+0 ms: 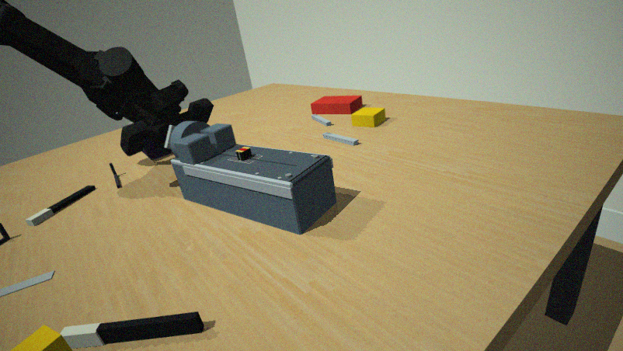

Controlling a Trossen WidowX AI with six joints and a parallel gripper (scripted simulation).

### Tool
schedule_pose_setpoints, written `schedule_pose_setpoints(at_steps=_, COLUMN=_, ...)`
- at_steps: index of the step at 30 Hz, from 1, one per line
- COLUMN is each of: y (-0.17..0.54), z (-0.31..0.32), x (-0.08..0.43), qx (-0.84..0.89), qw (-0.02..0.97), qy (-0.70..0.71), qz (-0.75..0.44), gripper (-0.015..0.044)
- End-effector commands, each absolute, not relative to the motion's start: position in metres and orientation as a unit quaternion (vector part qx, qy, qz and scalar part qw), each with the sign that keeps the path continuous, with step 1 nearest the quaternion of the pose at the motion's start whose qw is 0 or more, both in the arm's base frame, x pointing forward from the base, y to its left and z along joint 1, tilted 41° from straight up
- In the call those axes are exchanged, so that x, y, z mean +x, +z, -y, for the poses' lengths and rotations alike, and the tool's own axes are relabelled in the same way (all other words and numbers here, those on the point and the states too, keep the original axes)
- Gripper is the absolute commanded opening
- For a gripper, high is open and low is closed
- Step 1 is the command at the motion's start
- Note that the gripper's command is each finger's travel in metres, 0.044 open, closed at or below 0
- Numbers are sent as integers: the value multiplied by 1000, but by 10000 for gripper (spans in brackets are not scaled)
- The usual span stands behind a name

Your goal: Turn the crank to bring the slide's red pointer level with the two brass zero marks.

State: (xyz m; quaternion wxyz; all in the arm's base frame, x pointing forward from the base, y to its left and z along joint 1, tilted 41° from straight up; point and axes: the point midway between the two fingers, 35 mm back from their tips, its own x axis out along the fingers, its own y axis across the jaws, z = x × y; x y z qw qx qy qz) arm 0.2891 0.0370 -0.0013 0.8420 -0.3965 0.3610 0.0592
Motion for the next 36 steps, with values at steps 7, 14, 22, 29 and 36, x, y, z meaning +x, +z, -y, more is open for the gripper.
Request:
schedule_pose_setpoints(at_steps=7, y=-3, z=-28, x=292, qx=-397, qw=841, qy=55, qz=-364, gripper=0)
schedule_pose_setpoints(at_steps=14, y=-3, z=-25, x=294, qx=-397, qw=841, qy=55, qz=-364, gripper=0)
schedule_pose_setpoints(at_steps=22, y=-2, z=-25, x=294, qx=-397, qw=841, qy=55, qz=-364, gripper=0)
schedule_pose_setpoints(at_steps=29, y=-3, z=-25, x=293, qx=-397, qw=841, qy=55, qz=-364, gripper=0)
schedule_pose_setpoints(at_steps=36, y=-3, z=-25, x=293, qx=-397, qw=841, qy=55, qz=-364, gripper=0)
